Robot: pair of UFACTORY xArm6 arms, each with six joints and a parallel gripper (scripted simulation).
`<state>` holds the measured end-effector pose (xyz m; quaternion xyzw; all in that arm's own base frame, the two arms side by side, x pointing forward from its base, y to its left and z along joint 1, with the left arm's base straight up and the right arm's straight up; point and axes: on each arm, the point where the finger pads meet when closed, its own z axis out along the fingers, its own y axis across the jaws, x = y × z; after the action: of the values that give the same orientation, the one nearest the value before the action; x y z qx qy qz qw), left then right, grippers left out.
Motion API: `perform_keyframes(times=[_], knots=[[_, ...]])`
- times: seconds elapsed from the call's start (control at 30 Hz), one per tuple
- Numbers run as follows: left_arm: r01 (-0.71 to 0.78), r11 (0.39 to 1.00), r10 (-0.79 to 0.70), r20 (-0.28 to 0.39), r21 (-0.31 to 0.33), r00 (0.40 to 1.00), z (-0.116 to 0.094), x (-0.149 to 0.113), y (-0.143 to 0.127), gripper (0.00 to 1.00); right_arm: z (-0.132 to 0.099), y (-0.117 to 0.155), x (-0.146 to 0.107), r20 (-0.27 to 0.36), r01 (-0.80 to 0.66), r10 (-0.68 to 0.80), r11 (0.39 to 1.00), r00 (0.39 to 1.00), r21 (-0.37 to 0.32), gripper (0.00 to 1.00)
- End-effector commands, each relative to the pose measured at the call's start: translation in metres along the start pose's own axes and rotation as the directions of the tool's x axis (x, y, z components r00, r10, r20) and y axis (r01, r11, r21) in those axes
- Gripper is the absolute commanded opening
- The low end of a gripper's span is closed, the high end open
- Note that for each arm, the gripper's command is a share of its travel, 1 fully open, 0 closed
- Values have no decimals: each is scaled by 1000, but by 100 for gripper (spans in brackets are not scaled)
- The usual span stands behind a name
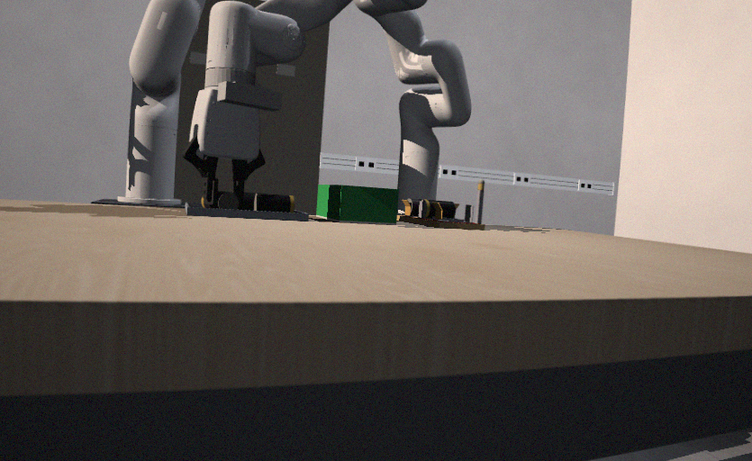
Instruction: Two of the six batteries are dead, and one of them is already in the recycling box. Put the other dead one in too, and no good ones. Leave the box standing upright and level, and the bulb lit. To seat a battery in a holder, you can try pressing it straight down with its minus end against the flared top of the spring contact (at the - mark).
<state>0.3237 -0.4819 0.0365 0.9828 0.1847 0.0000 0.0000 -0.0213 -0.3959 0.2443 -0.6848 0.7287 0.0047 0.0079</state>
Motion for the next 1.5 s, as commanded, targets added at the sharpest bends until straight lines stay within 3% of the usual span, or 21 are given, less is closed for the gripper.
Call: perform_keyframes(times=[0.0,0.2,0.4,0.6,0.83,0.9,0.97,1.03,1.1,1.17,1.47], knots=[[-1,1000,1,-1,-18,1000,-7,1,5,28,-6,0,3,-18,9,-9,1000,1000,-4,100],[-1,1000,1,-1,-18,1000,-11,1,5,28,-6,0,3,-18,9,-9,1000,1000,-4,100],[-2,1000,2,-1,-18,1000,-37,0,5,28,-6,0,3,-18,9,-9,1000,1000,-4,100],[-2,1000,2,-1,-18,1000,-50,0,5,28,-6,0,3,-18,9,-9,1000,1000,-4,100],[-2,1000,2,-1,-18,1000,-52,0,5,28,-6,0,3,-18,9,-9,1000,1000,-4,100],[-2,1000,2,-1,-18,1000,-65,0,5,28,-6,0,3,-18,9,-9,1000,1000,-4,100],[-2,1000,2,0,-18,1000,-92,0,5,28,-6,0,3,-18,9,-9,1000,1000,-4,100],[-2,1000,2,0,-18,1000,-92,0,5,28,-6,0,3,-18,9,-9,1000,1000,-4,100],[-2,1000,2,0,-18,1000,-118,0,4,28,-6,0,3,-18,9,-9,1000,1000,-4,100],[-2,1000,2,0,-18,1000,-130,0,4,28,-6,0,3,-18,9,-9,1000,1000,-4,100],[-8,1000,8,0,-18,1000,-130,0,4,28,-6,0,3,-18,9,-9,1000,1000,-4,100]])
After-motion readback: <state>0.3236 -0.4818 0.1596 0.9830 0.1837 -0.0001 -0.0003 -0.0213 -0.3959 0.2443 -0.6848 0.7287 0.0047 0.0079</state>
